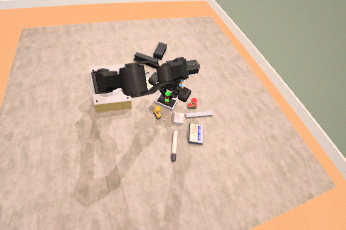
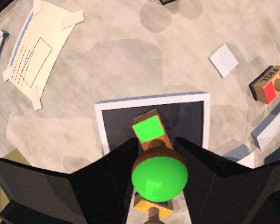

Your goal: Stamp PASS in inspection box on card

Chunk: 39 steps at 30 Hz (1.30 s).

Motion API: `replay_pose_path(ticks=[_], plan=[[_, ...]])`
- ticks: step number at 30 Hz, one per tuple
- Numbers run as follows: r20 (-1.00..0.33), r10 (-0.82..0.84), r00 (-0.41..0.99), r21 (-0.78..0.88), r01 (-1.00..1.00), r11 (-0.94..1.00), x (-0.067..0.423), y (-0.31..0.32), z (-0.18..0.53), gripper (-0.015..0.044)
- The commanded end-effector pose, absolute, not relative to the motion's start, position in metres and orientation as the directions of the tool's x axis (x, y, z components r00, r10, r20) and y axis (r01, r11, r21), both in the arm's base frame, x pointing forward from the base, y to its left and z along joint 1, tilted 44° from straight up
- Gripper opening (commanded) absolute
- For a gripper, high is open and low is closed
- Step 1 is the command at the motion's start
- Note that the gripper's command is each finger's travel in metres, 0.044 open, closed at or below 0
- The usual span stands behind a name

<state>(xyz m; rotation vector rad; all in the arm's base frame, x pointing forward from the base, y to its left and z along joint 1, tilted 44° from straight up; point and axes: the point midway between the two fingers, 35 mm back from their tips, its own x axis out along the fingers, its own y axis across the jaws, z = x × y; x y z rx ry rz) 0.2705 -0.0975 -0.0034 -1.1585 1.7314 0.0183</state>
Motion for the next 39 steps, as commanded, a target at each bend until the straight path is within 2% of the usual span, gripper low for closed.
replay_pose_path(ticks=[1, 39], plan=[[-0.728, -0.685, -0.032, -0.475, -0.697, 0.538, 0.270, -0.098, -0.002, 0.0000], [-0.730, -0.683, -0.032, -0.473, -0.697, 0.539, 0.272, -0.071, 0.024, 0.0000]])
